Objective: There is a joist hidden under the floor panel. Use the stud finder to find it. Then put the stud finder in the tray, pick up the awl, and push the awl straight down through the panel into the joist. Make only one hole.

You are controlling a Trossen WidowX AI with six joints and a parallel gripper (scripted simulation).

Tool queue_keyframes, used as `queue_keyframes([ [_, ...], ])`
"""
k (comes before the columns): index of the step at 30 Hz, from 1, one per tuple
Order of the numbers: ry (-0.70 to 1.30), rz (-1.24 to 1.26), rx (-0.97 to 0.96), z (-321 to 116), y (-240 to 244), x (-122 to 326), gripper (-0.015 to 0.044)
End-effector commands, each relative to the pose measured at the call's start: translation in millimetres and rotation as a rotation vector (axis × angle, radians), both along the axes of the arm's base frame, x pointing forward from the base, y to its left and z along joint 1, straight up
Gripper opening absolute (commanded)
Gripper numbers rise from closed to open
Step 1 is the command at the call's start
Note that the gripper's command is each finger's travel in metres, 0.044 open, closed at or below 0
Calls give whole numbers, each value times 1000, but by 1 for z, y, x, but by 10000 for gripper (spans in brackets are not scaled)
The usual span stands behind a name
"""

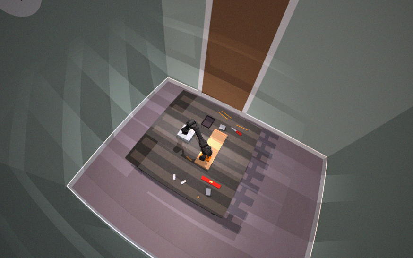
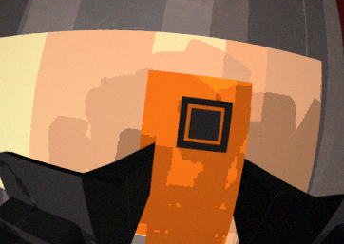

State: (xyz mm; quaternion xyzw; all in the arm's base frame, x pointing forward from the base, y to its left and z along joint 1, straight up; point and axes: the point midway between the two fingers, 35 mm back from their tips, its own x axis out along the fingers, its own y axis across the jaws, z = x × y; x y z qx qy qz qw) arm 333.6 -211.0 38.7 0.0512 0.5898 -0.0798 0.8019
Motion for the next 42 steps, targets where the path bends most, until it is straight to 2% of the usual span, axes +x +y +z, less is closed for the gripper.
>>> queue_keyframes([
  [1, 1, 0, 1, 0, 10, 1, 0],
  [42, -1, 0, 8, -1, 99, 19, 0],
])
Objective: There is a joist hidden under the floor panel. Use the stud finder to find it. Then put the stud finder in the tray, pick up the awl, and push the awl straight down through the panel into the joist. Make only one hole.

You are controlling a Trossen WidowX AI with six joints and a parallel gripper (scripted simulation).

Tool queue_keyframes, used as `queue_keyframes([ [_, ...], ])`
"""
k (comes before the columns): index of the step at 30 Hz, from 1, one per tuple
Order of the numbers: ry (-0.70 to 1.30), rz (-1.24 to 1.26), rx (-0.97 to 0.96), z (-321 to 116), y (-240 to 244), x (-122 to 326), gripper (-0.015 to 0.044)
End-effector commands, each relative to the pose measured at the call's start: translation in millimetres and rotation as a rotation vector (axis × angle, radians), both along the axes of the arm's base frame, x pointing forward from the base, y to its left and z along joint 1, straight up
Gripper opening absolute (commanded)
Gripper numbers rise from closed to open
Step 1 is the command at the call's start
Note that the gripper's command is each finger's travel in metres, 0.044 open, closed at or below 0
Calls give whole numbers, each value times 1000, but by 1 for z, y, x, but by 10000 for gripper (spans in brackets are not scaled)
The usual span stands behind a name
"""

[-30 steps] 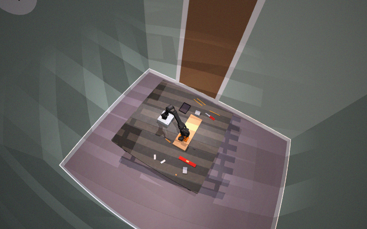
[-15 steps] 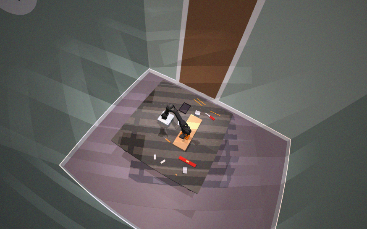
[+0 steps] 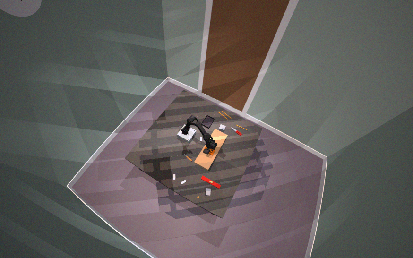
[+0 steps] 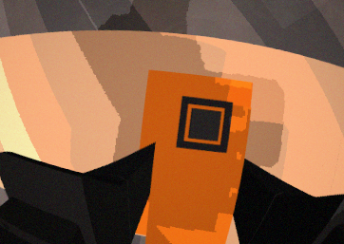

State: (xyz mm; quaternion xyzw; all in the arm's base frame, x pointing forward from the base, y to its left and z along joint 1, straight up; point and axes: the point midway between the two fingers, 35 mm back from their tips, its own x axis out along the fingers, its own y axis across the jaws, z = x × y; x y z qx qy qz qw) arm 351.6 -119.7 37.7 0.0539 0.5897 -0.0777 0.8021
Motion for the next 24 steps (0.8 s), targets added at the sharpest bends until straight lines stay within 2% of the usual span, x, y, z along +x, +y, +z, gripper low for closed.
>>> queue_keyframes([
  [1, 1, 0, 1, 0, 9, 1, 0],
  [24, 0, 0, 5, -1, 59, 11, 0],
])
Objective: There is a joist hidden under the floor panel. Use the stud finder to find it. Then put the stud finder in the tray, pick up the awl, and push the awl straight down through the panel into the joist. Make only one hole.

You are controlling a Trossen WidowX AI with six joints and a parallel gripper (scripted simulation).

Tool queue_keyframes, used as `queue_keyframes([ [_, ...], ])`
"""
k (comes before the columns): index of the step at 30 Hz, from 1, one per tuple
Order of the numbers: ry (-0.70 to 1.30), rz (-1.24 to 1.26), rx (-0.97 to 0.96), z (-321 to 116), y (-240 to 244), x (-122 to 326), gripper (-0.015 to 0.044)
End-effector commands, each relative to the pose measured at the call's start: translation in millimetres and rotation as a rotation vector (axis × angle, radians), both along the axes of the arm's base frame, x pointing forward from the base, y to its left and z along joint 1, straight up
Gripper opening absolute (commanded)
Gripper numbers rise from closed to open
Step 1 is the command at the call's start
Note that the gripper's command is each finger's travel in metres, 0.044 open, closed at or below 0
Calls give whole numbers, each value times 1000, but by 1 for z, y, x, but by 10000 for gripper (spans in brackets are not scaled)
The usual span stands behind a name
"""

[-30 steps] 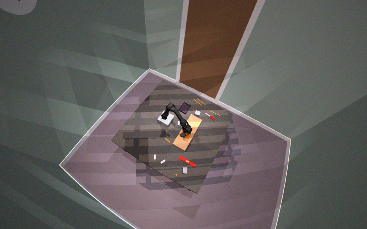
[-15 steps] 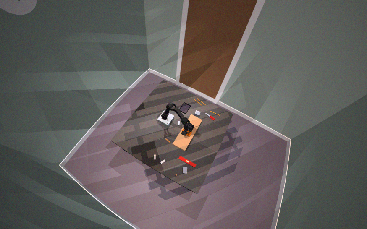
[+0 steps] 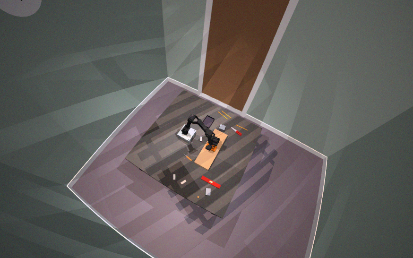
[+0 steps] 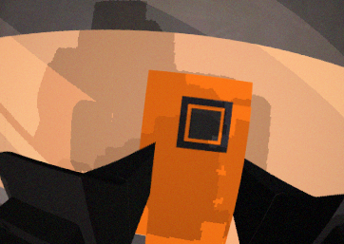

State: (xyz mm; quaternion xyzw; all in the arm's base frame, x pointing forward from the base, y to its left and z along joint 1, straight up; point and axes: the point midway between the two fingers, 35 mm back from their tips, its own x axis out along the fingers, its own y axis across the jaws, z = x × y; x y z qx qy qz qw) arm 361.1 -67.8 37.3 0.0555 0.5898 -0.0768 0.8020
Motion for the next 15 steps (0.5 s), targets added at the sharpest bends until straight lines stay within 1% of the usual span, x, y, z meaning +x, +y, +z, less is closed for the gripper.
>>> queue_keyframes([
  [1, 0, 1, 2, 0, 10, 2, 0],
  [15, -1, 1, 4, 0, 40, 7, 0],
])
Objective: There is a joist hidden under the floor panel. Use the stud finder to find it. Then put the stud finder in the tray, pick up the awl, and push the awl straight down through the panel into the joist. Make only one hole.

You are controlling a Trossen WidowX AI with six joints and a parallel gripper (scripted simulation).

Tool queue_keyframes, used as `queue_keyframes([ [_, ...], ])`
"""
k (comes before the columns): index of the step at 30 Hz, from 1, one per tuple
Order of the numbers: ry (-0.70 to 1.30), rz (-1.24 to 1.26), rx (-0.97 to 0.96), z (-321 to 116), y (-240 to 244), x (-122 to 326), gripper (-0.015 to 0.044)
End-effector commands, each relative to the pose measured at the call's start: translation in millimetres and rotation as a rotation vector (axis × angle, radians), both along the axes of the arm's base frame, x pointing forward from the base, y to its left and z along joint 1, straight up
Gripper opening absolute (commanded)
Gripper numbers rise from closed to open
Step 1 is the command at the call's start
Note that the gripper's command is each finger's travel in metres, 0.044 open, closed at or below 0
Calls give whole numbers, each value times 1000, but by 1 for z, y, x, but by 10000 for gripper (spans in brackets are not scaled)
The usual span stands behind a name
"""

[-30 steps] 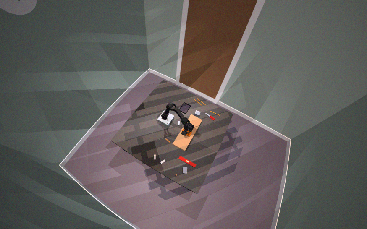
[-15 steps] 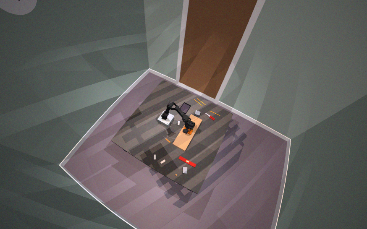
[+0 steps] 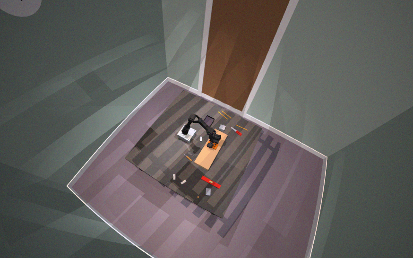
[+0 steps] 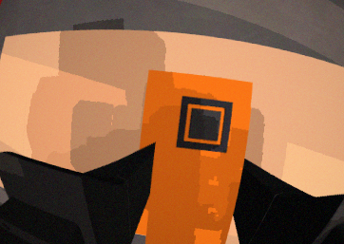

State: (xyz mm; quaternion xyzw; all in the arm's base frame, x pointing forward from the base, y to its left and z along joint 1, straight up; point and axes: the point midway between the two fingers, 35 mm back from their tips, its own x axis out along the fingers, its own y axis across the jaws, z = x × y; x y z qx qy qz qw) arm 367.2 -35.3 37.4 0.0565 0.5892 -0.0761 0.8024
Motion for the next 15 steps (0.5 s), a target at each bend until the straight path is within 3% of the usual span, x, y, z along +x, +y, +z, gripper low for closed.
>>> queue_keyframes([
  [1, 1, 1, 2, 0, 9, 2, 0],
  [15, 0, 1, 4, 0, 40, 8, 0],
])
